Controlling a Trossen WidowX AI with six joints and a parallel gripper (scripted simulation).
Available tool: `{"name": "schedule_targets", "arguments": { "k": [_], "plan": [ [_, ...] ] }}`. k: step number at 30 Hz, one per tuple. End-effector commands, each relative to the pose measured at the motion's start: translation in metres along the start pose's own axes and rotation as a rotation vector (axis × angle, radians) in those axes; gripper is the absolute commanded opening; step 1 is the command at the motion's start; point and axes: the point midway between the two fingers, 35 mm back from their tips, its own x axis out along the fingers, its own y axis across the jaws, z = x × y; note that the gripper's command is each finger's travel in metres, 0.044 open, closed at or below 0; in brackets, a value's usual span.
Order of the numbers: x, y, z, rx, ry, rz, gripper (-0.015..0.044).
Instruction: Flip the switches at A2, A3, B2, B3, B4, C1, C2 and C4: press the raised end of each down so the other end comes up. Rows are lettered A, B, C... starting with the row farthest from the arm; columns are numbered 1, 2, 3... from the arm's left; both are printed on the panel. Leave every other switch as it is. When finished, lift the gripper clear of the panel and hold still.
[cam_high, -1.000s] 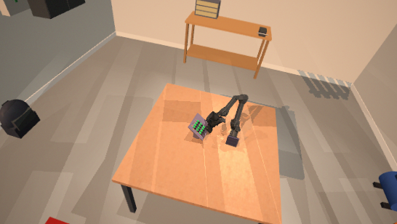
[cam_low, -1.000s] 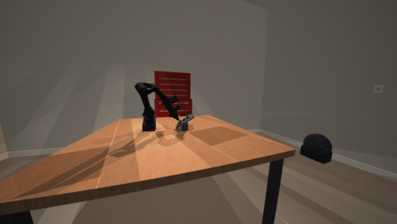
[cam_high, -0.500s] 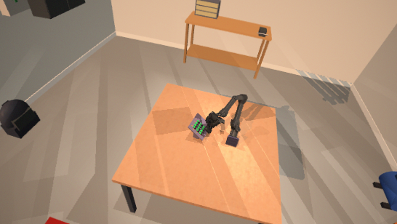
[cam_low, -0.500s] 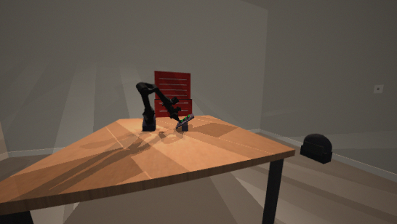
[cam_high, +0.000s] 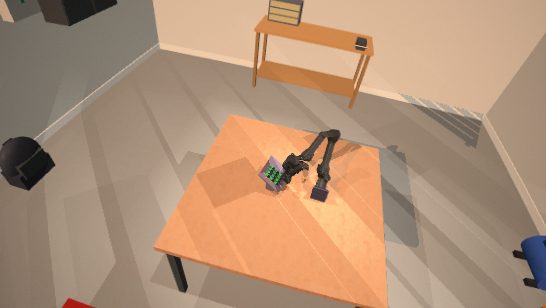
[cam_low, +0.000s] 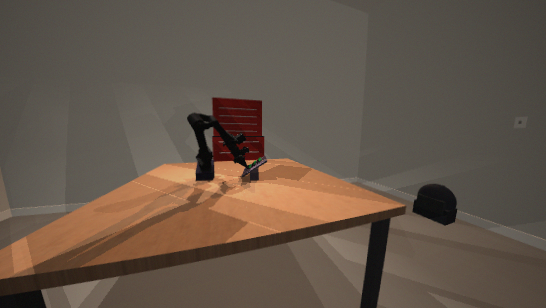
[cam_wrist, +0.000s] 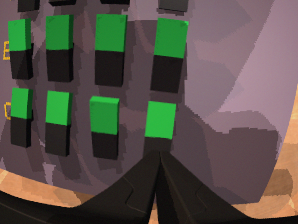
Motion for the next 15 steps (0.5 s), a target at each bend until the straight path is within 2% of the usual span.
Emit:
{"name": "schedule_targets", "arguments": {
  "k": [1,15],
  "plan": [
    [0.0007,0.0008,-0.0005,-0.004,0.002,0.005,0.0000],
    [0.0026,0.0008,-0.0006,-0.004,0.002,0.004,0.0000]
  ]
}}
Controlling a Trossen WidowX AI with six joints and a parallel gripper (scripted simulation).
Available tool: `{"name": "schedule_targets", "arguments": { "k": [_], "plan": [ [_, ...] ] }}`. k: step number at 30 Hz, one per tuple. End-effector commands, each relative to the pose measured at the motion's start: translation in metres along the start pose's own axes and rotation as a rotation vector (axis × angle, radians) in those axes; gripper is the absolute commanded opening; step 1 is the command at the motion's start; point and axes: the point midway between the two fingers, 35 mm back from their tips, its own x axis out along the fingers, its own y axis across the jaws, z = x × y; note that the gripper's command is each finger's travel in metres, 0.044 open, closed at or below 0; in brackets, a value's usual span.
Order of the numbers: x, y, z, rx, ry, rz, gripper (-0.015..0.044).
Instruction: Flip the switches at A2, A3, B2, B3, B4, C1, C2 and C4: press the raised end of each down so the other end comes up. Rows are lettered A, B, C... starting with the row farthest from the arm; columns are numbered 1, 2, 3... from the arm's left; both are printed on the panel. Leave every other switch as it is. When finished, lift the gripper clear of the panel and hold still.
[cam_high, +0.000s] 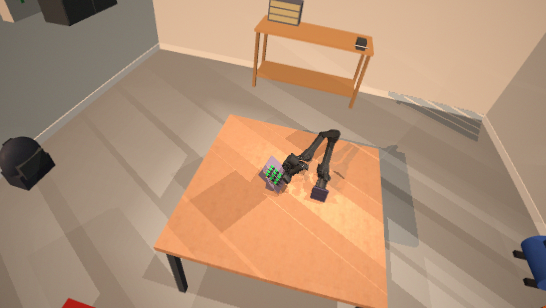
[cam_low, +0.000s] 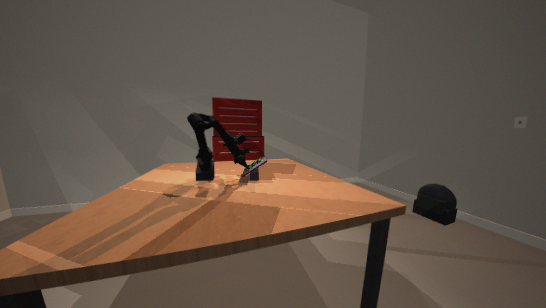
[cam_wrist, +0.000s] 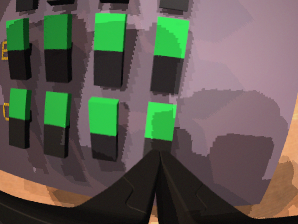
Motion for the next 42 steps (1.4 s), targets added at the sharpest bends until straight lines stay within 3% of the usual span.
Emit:
{"name": "schedule_targets", "arguments": {
  "k": [1,27,36,42],
  "plan": [
    [0.001,0.001,-0.001,-0.005,0.002,0.004,0.0000],
    [0.004,0.001,-0.001,-0.005,0.002,0.004,0.0000],
    [-0.059,0.002,0.002,-0.005,0.030,0.008,0.0000],
    [-0.061,0.001,0.002,-0.005,0.030,0.007,0.0000]
  ]
}}
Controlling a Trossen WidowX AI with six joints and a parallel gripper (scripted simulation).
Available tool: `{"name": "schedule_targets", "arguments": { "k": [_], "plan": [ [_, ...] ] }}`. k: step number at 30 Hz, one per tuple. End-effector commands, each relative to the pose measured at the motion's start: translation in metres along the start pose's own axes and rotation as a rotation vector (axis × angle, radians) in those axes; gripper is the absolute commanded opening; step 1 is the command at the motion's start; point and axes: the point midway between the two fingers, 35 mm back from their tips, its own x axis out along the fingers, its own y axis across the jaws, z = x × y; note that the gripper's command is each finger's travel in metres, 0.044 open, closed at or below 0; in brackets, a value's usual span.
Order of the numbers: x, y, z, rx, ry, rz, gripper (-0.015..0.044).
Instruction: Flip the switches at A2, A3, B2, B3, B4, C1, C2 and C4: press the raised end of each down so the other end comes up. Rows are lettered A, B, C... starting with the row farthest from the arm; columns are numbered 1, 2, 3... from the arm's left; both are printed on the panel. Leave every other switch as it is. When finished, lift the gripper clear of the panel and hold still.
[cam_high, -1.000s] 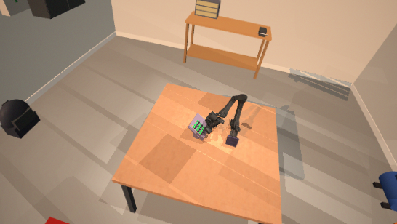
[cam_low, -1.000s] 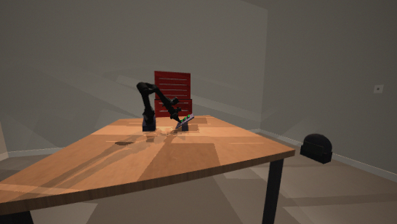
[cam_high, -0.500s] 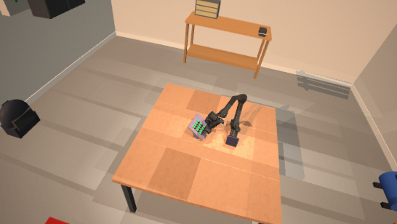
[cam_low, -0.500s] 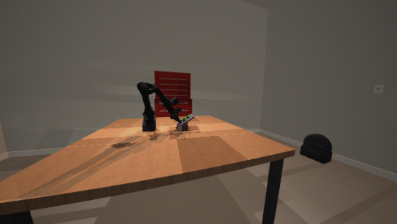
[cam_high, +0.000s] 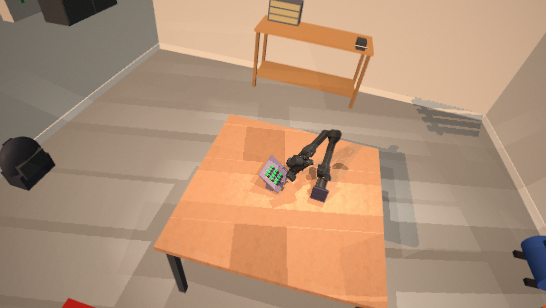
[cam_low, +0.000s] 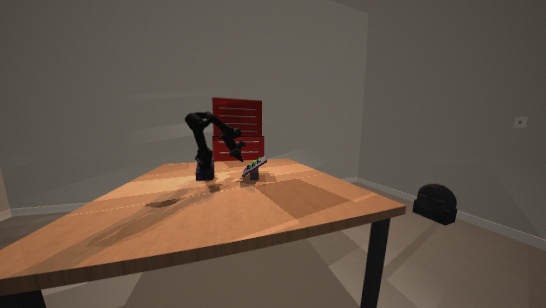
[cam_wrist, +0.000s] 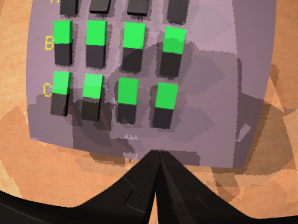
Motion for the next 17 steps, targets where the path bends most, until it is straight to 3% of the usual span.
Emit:
{"name": "schedule_targets", "arguments": {
  "k": [1,10,17],
  "plan": [
    [-0.011,-0.003,0.002,0.012,-0.004,-0.002,0.0000],
    [-0.019,0.036,0.051,0.015,-0.006,-0.001,0.0000],
    [-0.019,0.037,0.052,0.015,-0.006,-0.001,0.0000]
  ]
}}
